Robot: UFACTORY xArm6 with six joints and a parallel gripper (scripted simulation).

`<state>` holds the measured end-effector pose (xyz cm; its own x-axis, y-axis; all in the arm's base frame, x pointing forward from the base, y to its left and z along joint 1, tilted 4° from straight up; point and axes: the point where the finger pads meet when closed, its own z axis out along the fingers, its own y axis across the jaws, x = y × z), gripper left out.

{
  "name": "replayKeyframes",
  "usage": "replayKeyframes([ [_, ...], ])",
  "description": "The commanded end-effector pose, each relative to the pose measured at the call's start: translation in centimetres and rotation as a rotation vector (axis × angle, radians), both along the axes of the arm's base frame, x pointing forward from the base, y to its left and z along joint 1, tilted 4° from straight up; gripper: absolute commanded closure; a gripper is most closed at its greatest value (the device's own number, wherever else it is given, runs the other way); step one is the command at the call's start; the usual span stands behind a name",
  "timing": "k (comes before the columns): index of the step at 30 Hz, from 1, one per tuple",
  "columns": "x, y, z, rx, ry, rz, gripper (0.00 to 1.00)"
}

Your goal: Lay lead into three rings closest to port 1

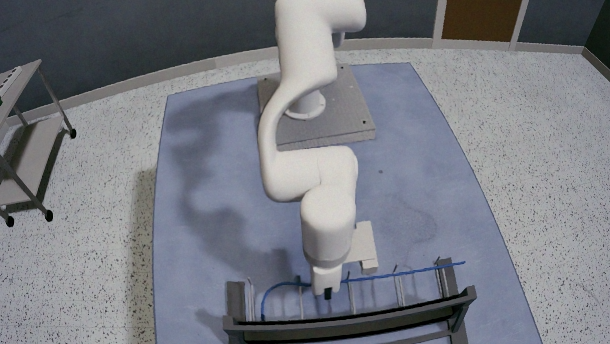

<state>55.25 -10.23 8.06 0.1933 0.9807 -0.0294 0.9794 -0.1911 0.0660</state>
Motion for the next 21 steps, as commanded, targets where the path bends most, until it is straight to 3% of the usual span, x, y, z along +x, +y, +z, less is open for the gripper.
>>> replayKeyframes([
  [1, 0.18, -0.04, -0.09, -0.001, -0.005, 0.000, 1.00],
  [21, 0.21, -0.06, -0.61, -0.001, -0.005, 0.000, 1.00],
])
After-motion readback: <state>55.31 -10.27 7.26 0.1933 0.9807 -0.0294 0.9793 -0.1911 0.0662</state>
